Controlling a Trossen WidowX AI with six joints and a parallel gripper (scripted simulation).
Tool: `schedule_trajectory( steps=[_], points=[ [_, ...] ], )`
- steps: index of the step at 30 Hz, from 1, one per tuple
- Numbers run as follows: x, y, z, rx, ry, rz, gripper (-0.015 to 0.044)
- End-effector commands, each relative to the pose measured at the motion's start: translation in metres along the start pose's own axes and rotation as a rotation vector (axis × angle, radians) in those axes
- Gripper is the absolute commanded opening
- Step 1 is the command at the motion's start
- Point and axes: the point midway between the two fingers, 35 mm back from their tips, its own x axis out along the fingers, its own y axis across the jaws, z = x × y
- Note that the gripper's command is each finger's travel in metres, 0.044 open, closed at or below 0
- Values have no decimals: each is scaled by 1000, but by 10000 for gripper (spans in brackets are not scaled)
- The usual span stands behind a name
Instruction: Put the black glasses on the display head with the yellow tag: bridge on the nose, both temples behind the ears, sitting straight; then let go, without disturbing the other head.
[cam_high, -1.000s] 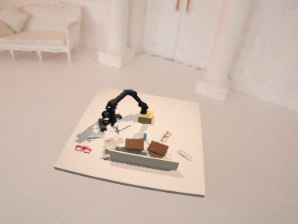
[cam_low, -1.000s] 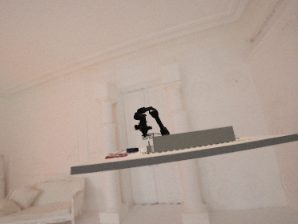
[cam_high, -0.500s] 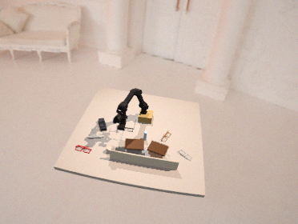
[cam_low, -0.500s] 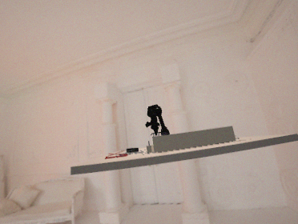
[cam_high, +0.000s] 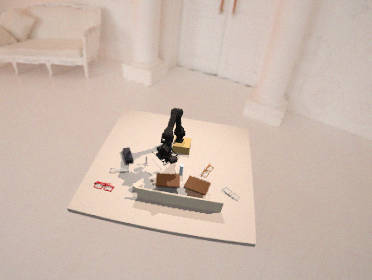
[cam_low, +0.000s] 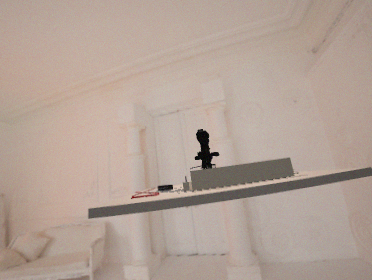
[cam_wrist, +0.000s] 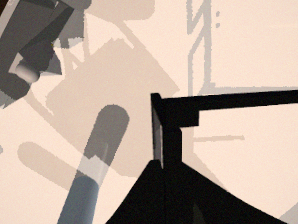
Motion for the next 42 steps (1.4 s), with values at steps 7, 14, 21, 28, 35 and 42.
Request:
schedule_trajectory(
  steps=[7, 14, 21, 28, 35, 42],
  points=[
    [4, 25, -57, -494, 6, 3, 0],
    [6, 26, -61, -529, 7, 3, 0],
    [14, 27, -60, -529, 6, 3, 0],
    [22, 28, -60, -529, 6, 3, 0],
    [30, 28, -59, -529, 6, 3, 0],
    [38, 29, -59, -529, 6, 3, 0]
  ],
)
